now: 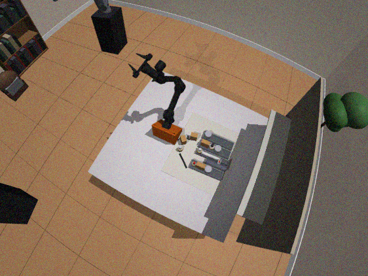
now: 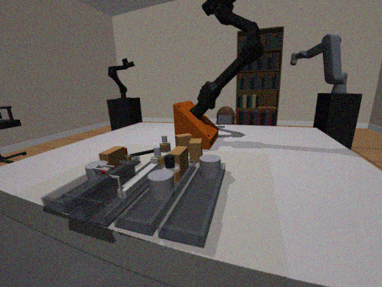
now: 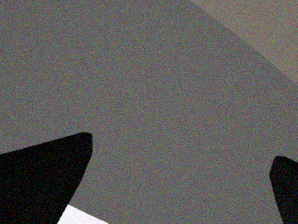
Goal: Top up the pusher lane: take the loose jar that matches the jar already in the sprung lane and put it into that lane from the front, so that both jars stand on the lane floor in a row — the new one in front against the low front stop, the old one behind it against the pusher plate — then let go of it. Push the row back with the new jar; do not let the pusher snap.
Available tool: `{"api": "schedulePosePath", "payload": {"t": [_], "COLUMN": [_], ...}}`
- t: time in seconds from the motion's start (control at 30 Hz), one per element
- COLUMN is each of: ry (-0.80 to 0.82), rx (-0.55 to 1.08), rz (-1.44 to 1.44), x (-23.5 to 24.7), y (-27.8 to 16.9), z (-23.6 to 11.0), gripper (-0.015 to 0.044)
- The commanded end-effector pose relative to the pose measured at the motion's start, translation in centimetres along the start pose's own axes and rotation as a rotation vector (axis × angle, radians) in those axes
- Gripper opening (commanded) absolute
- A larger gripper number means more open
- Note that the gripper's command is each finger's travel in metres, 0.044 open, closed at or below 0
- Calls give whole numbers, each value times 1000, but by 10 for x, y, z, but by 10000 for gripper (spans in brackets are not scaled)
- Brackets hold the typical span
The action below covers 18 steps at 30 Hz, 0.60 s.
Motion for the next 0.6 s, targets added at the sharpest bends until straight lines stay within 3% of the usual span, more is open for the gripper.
{"api": "schedulePosePath", "payload": {"t": [0.0, 0.33, 0.57], "ry": [-6, -251, -382], "rx": [4, 303, 635], "rz": [-6, -325, -591], "x": [-2, -81, -141], "y": [-1, -71, -123], "z": [-1, -45, -102], "gripper": [426, 440, 440]}}
Point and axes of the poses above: the point midway between the two fingers, 35 mm back from their tips, its own z axis out along the fingers, its own x axis across the jaws, y = z × x, the point moved 5 cm from there along -z, back along the fingers
